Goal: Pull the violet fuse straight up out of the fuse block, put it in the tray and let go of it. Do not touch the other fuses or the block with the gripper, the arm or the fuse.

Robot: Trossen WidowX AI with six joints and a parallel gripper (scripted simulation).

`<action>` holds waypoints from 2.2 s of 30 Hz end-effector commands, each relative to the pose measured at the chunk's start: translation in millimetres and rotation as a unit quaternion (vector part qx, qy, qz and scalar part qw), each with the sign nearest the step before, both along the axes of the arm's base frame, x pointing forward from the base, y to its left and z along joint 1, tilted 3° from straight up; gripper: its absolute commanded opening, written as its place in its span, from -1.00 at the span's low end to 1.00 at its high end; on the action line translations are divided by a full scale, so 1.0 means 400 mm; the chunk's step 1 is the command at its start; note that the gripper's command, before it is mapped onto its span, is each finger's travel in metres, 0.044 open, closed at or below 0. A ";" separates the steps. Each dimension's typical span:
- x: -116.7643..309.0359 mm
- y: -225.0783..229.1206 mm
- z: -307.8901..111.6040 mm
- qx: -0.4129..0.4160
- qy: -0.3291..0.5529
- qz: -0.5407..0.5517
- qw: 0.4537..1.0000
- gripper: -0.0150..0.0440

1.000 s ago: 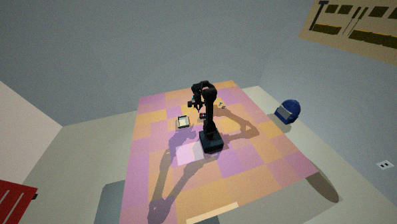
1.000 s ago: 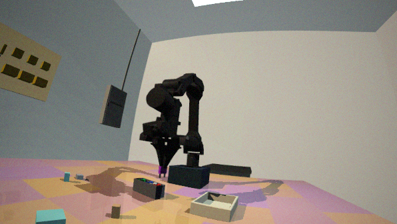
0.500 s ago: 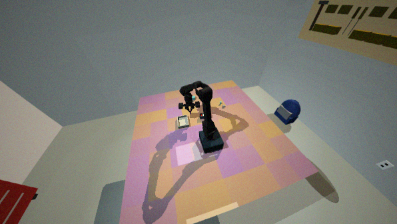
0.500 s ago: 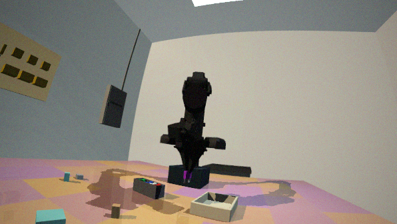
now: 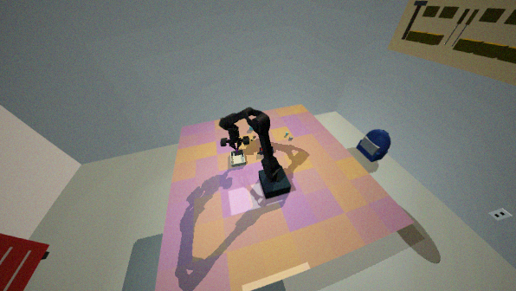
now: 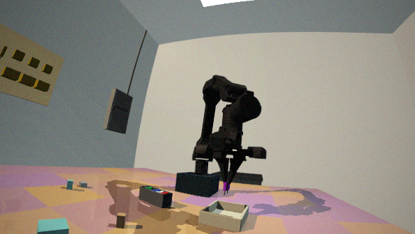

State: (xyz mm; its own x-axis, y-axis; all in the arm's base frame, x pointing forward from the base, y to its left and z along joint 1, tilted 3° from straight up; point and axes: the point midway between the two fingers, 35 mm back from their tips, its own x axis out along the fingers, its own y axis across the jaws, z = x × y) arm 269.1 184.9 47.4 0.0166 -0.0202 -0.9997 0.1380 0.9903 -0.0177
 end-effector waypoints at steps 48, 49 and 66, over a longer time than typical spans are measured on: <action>-0.006 0.018 -0.033 -0.001 0.002 -0.003 1.000 0.63; -0.008 0.018 -0.011 -0.001 0.003 -0.003 1.000 0.63; -0.007 0.017 -0.005 -0.001 0.001 -0.002 1.000 0.63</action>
